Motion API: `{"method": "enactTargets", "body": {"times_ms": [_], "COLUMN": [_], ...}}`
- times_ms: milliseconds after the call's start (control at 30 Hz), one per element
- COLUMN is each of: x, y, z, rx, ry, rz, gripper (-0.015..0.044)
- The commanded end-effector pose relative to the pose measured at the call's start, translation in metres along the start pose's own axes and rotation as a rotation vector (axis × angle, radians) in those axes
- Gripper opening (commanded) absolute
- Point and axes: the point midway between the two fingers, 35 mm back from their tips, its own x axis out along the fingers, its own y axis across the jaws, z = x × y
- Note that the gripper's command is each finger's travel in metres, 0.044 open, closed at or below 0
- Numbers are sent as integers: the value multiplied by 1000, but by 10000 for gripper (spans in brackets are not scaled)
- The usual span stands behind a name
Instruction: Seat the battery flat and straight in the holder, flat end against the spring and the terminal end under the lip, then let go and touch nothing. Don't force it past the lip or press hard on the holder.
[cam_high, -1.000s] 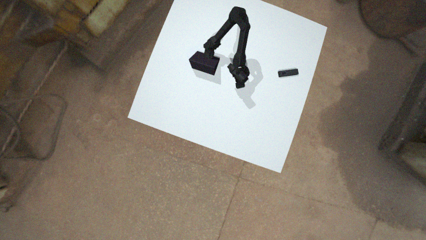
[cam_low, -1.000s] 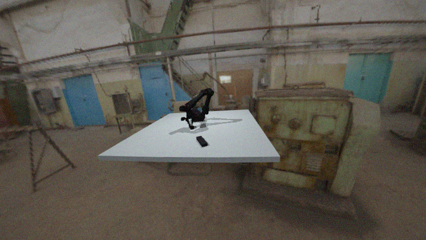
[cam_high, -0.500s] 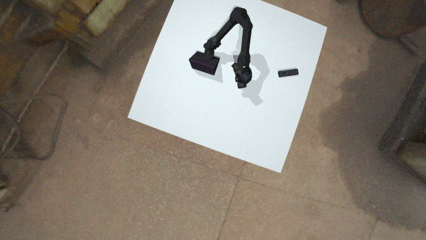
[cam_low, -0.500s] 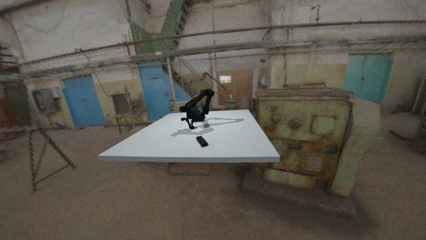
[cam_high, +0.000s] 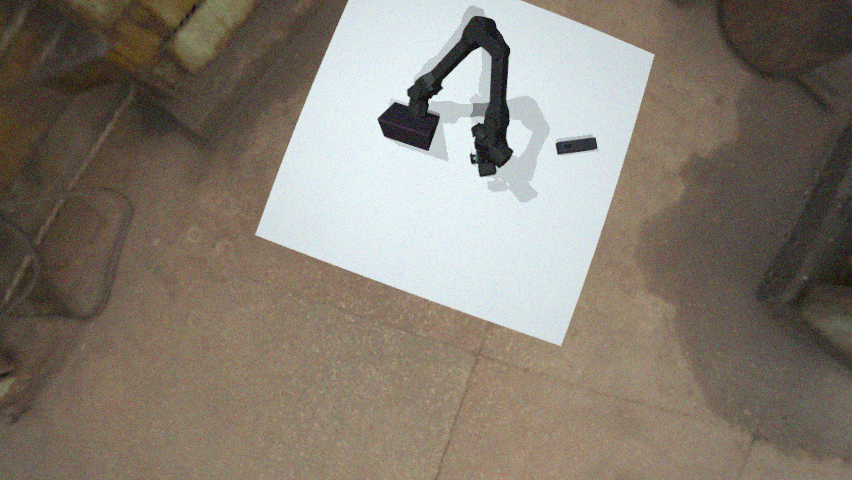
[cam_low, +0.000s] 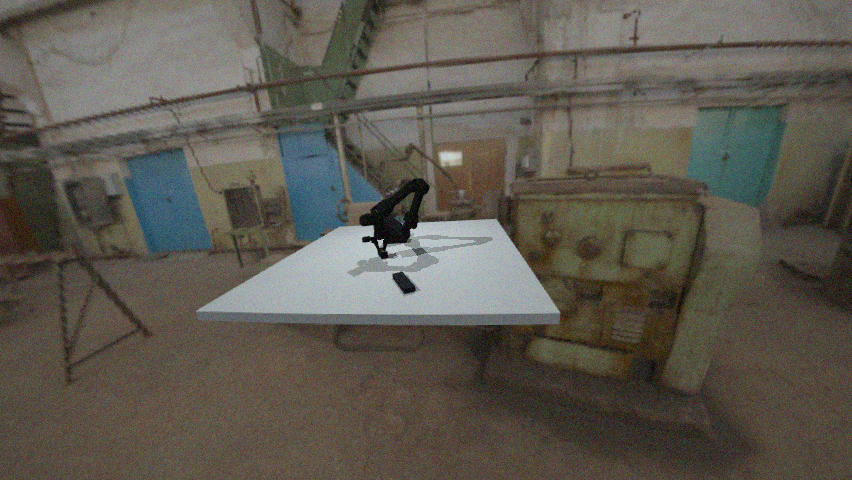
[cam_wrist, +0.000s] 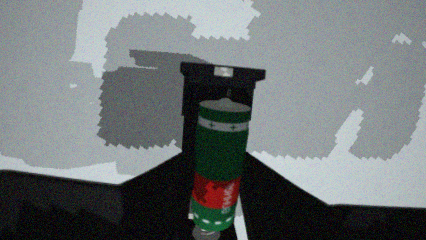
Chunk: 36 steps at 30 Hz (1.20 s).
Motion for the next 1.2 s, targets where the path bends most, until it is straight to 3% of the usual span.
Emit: {"method": "enactTargets", "body": {"times_ms": [0, 400, 1167], "x": [2, 3, 6], "y": [0, 3, 3], "z": [-5, -1, 14], "rx": [2, -15, -17], "ry": [59, 166, 169], "rz": [0, -1, -3], "gripper": [83, 83, 83]}}
